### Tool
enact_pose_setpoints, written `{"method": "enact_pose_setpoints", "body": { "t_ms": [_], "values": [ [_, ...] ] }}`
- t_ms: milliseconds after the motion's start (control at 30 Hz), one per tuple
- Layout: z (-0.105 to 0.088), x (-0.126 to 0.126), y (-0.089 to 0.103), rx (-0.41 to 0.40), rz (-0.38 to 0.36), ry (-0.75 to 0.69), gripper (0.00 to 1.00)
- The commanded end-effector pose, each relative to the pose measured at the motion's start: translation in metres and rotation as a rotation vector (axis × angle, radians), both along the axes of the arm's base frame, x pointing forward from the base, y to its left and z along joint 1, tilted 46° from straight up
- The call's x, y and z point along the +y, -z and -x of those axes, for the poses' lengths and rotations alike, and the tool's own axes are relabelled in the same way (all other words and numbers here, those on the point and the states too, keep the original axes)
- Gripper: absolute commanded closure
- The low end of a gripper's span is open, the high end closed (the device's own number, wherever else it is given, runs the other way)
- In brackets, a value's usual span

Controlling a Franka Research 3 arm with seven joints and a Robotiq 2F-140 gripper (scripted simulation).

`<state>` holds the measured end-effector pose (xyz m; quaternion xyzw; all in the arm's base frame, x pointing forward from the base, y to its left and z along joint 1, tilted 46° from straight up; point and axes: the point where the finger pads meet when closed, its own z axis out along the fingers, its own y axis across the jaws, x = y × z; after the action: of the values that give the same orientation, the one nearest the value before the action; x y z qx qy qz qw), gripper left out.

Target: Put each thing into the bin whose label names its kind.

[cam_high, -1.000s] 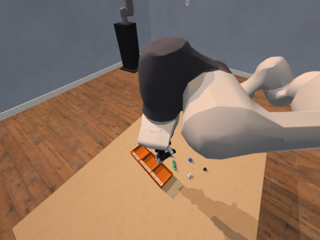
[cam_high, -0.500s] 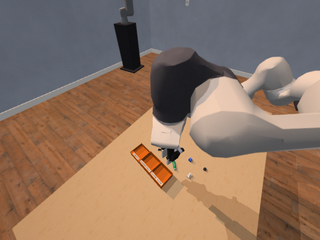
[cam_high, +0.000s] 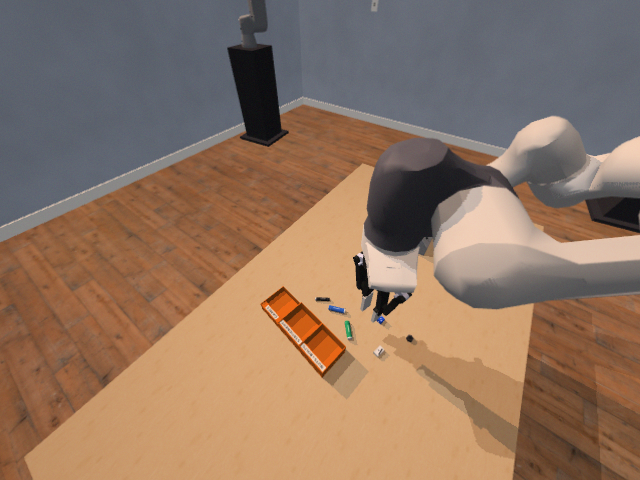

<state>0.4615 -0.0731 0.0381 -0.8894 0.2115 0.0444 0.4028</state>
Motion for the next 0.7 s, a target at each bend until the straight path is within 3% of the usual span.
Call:
{"method": "enact_pose_setpoints", "body": {
  "t_ms": [0,200,667],
  "values": [
    [0.014,0.012,0.005,-0.052,0.045,-0.021,0.81],
    [0.045,0.051,0.007,-0.052,0.045,-0.021,0.81],
    [0.044,0.048,0.01,-0.052,0.045,-0.021,0.81]
  ]
}}
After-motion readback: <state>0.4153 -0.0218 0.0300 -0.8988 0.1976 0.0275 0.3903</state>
